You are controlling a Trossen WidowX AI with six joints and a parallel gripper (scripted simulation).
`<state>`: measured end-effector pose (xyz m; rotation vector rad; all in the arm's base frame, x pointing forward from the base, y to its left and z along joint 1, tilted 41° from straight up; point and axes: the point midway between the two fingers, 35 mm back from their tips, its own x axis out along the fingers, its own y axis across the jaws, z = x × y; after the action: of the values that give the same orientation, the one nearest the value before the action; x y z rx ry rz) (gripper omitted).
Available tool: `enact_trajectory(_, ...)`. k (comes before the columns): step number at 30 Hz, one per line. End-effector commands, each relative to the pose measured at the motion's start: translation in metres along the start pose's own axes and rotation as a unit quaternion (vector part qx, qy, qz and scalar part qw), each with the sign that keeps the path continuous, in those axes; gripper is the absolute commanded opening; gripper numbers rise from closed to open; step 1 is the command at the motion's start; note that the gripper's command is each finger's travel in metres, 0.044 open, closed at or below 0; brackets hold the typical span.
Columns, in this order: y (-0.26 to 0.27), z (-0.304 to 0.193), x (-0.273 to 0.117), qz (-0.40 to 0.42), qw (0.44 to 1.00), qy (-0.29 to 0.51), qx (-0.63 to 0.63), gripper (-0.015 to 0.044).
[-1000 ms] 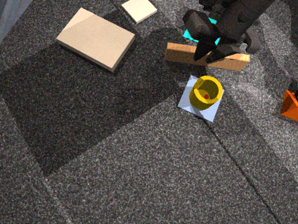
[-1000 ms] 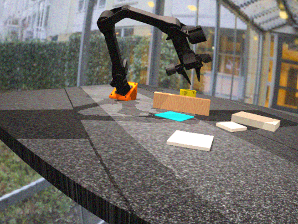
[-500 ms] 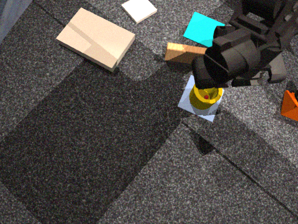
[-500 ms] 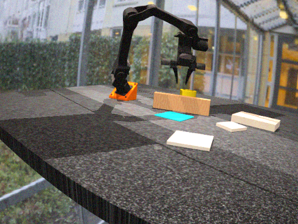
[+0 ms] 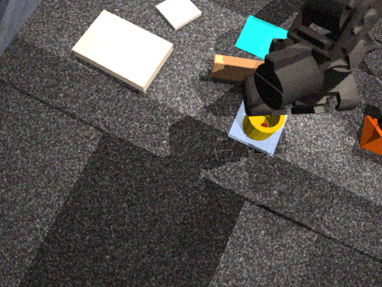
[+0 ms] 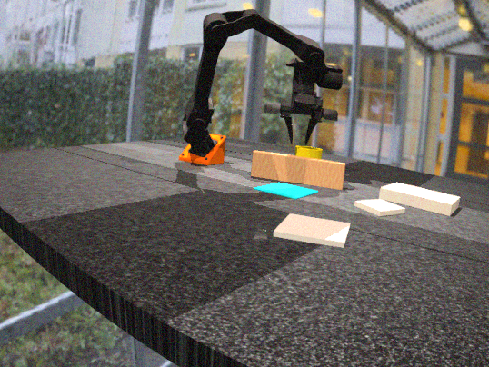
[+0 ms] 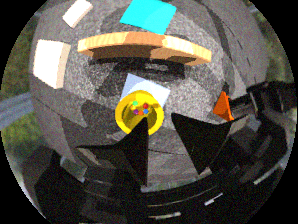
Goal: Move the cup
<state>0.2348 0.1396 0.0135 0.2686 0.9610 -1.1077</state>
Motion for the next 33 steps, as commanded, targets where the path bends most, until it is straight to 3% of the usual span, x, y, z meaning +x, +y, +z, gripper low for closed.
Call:
enact_trajectory(1, 0.0, 0.0, 0.006, 0.0, 1.0, -0.002, -0.002, 0.0167)
enact_trajectory(26, -0.002, 0.001, 0.043, 0.0, 1.0, -0.003, -0.002, 0.0167)
enact_trajectory(33, -0.002, 0.001, 0.041, -0.001, 1.0, -0.001, 0.0, 0.012)
